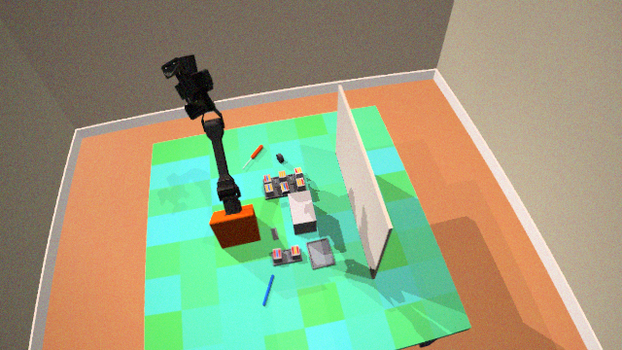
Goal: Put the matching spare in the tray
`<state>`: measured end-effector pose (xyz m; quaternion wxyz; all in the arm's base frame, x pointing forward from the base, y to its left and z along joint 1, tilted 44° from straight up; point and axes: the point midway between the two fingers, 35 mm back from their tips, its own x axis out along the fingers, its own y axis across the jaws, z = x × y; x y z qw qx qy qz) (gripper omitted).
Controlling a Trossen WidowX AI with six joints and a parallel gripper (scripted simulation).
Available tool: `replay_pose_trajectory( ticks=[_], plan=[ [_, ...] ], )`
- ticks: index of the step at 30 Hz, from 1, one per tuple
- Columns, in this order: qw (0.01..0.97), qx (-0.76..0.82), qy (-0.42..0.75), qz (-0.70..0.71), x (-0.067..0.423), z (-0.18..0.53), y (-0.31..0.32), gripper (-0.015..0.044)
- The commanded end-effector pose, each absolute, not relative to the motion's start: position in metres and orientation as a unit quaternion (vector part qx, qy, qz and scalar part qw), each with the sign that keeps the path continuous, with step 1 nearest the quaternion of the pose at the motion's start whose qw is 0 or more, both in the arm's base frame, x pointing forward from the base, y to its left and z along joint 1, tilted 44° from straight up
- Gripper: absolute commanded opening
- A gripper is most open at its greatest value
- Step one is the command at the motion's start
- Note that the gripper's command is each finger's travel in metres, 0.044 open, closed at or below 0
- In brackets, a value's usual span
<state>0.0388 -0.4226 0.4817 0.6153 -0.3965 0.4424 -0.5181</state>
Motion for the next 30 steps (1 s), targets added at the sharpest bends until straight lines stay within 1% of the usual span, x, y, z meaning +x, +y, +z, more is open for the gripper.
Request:
replay_pose_trajectory(
  ticks=[1,8,15,23,30],
  plan=[
    [0.692,-0.364,0.433,-0.448,0.094,0.436,-0.433,0.0440],
    [0.795,-0.294,0.425,-0.316,0.188,0.359,-0.423,0.0440],
    [0.859,-0.209,0.435,-0.173,0.273,0.283,-0.381,0.0440],
    [0.877,-0.125,0.463,-0.003,0.351,0.208,-0.298,0.0440],
    [0.851,-0.010,0.510,0.125,0.389,0.146,-0.208,0.0440]
  ],
)
